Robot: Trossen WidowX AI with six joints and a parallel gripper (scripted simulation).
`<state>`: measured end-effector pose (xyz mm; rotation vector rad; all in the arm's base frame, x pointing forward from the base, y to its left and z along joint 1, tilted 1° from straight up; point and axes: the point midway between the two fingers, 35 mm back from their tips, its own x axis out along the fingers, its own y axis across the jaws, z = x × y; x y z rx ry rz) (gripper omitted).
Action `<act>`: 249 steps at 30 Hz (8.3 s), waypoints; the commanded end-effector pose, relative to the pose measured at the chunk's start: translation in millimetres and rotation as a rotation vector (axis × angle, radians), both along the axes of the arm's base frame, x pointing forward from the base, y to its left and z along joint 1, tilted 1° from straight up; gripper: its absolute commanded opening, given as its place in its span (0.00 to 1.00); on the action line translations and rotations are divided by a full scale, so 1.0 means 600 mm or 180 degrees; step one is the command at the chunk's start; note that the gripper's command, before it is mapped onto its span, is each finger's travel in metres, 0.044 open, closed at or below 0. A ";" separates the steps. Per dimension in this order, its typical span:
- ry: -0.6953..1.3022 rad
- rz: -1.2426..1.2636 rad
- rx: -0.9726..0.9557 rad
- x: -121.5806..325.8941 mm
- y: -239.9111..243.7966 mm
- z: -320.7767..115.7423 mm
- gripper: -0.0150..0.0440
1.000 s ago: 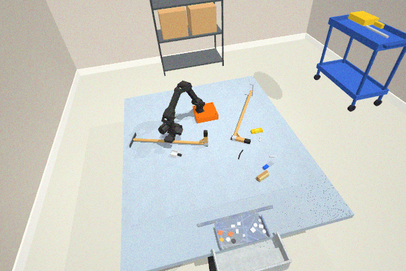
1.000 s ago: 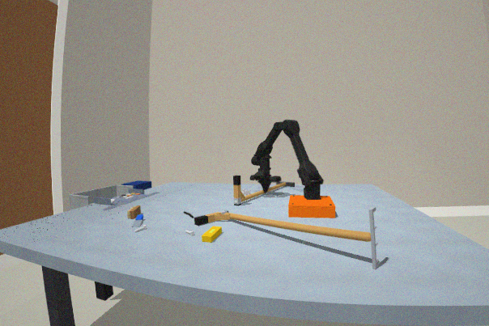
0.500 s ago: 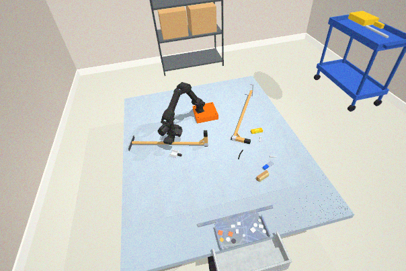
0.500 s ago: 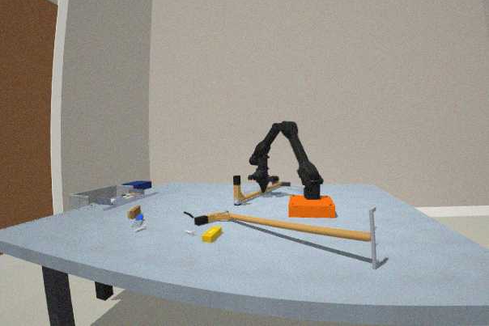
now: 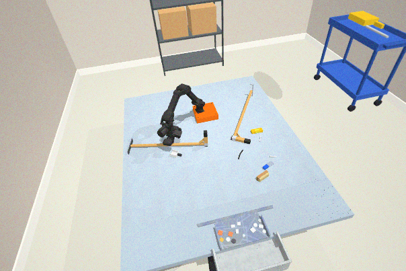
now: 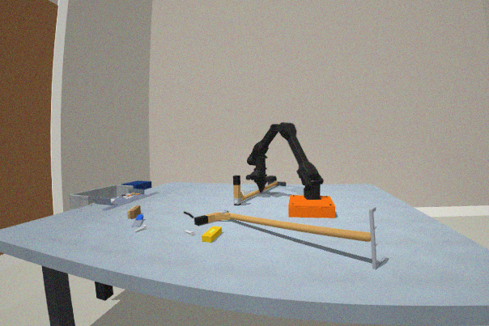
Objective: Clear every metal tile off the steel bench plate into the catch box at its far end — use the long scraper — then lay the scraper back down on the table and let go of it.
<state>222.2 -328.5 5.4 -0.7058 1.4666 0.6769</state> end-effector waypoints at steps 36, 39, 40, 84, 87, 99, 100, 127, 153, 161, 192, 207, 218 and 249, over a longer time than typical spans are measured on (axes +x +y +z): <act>-0.0002 0.0035 -0.0002 -0.001 0.005 0.172 0.25; 0.0001 0.0181 -0.0003 -0.015 0.011 0.192 0.25; 0.0002 0.0234 -0.0003 -0.020 0.013 0.200 0.25; 0.0008 0.0723 -0.0005 -0.049 0.016 0.123 0.25; 0.0008 0.0733 -0.0005 -0.049 0.015 0.110 0.25; 0.0008 0.0774 -0.0005 -0.051 0.017 0.058 0.25; 0.0008 0.0778 -0.0004 -0.051 0.018 0.054 0.25; 0.0008 0.0831 -0.0004 -0.048 0.021 -0.009 0.25; 0.0003 0.0831 -0.0008 -0.010 -0.003 -0.004 0.25; 0.0001 0.0831 -0.0009 0.001 -0.009 -0.003 0.25; -0.0006 0.0831 -0.0013 0.049 -0.032 -0.001 0.25; -0.0009 0.0831 -0.0015 0.072 -0.041 -0.001 0.25; -0.0012 0.0831 -0.0016 0.090 -0.046 -0.001 0.25; -0.0004 0.0828 -0.0032 0.117 -0.059 0.044 0.25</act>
